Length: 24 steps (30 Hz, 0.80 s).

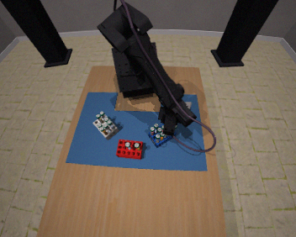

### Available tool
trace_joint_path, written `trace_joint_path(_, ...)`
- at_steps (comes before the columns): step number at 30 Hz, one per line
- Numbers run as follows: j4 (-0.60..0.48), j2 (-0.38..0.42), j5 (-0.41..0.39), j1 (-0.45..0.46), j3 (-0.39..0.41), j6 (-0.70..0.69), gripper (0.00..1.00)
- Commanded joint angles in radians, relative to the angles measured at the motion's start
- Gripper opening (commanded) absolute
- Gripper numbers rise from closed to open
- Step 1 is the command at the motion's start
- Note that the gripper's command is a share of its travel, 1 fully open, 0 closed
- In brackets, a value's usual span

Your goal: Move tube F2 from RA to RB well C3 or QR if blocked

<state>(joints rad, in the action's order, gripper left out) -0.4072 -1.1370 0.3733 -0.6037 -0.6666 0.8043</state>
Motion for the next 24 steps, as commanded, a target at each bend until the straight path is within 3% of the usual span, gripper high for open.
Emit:
trace_joint_path(1,0.023,0.023,-0.002,0.01,-0.005,-0.006,0.3)
trace_joint_path(2,0.023,0.023,-0.001,0.01,-0.004,-0.006,0.0)
trace_joint_path(24,0.022,0.023,0.0,0.008,-0.006,-0.005,0.0)
